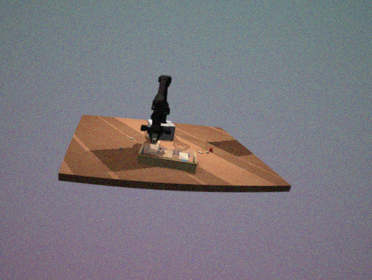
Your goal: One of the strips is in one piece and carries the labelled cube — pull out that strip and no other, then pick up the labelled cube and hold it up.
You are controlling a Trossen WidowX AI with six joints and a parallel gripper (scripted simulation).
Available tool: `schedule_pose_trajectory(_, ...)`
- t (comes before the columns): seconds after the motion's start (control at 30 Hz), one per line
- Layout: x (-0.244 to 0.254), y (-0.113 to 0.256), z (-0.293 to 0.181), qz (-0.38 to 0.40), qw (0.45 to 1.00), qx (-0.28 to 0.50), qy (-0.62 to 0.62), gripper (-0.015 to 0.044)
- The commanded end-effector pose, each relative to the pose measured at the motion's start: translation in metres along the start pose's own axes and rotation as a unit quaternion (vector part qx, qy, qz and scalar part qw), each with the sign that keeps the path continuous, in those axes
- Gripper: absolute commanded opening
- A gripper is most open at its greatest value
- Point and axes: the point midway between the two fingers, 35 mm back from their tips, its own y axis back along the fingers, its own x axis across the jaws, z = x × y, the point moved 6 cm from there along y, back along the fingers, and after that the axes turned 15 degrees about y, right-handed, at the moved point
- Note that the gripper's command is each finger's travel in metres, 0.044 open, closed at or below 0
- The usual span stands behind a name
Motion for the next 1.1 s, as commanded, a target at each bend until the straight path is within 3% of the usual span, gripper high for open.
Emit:
schedule_pose_trajectory(0.0, 0.005, 0.009, -0.011, -0.001, 1.000, -0.003, -0.001, 0.0000)
schedule_pose_trajectory(0.67, 0.027, 0.008, -0.063, 0.000, 1.000, -0.001, -0.001, 0.0000)
schedule_pose_trajectory(0.9, 0.027, 0.043, -0.063, 0.000, 1.000, -0.001, -0.001, 0.0000)
schedule_pose_trajectory(1.07, 0.027, 0.044, -0.063, 0.000, 1.000, -0.001, -0.001, 0.0000)
